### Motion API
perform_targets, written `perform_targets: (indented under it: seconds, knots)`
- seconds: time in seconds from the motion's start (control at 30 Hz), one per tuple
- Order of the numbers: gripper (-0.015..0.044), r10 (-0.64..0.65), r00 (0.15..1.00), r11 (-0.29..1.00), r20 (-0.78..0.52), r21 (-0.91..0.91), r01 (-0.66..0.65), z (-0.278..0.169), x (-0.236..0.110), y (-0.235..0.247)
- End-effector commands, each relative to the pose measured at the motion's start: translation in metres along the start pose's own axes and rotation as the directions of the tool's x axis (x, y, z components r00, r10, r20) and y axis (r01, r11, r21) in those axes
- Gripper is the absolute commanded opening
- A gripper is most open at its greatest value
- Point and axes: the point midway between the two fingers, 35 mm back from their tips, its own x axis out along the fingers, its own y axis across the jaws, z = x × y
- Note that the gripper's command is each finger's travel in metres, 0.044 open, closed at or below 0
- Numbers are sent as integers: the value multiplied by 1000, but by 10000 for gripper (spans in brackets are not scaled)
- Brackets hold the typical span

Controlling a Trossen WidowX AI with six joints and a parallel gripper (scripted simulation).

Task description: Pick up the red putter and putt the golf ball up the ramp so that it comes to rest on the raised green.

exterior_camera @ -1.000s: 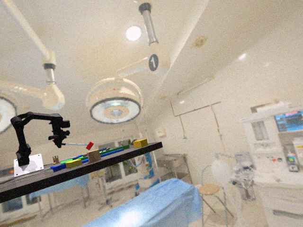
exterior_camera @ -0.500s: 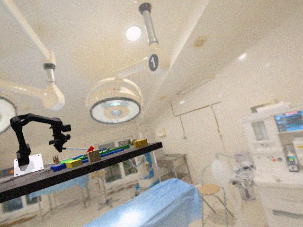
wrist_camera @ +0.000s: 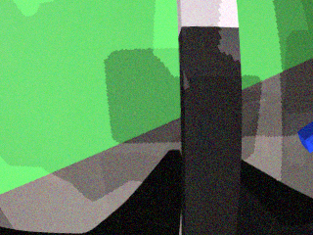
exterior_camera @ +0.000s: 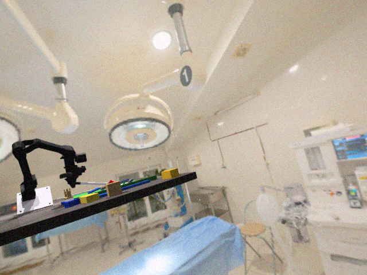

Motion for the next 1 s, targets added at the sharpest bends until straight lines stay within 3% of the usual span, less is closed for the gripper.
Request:
perform_targets:
  seconds: [0.0,0.73,0.97]
  knots:
    - [0,1,1000,1000,2,1,-1,0,-1,0]
    - [0,-3,1000,1000,2,4,2,1,3,-27]
    - [0,9,1000,1000,2,1,-9,9,2,46]
